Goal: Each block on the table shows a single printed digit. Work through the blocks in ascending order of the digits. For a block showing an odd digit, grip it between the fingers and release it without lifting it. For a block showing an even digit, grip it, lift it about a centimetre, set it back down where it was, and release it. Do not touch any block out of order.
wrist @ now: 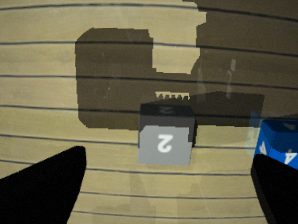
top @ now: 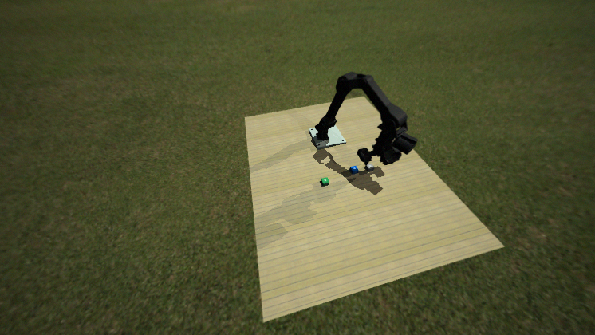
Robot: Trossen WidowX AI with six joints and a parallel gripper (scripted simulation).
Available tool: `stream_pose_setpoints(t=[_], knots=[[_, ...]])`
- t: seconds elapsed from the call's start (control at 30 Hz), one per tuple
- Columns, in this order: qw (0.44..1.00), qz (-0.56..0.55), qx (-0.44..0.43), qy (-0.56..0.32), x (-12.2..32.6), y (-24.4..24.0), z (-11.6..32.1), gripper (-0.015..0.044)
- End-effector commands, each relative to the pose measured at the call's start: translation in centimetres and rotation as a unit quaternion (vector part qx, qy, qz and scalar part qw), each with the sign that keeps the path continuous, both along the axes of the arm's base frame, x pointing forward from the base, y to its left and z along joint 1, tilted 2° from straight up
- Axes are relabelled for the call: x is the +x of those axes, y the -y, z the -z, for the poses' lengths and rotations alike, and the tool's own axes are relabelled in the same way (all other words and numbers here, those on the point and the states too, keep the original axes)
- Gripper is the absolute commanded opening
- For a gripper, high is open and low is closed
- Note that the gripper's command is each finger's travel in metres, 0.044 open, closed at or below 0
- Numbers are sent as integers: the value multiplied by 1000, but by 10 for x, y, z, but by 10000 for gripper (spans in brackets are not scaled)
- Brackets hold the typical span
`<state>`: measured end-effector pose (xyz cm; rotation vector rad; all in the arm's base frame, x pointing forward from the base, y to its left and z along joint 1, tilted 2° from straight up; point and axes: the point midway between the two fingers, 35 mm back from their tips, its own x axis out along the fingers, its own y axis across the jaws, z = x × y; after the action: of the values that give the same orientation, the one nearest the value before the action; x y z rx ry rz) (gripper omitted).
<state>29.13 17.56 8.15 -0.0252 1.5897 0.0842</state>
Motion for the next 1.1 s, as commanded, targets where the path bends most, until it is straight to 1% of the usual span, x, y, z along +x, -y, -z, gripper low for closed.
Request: stream_pose_setpoints(t=[0.0,0.1,0.2,0.47,0.5,0.63,0.67,0.77,0.83,1.0,1.07], knots=[[1000,-1,4,7,4,0,-38,269],[1000,-1,3,7,2,3,-69,190],[1000,-1,3,7,2,3,-71,120],[1000,-1,3,7,2,6,-71,120],[1000,-1,3,7,2,15,-71,120],[1000,-1,0,7,-7,78,-68,120],[1000,-1,0,7,-10,86,-67,120],[1000,-1,0,7,-10,89,-67,120],[1000,-1,0,7,-9,88,-58,172],[1000,-1,0,7,-10,86,5,304],[1000,-1,0,7,-11,86,14,356]])
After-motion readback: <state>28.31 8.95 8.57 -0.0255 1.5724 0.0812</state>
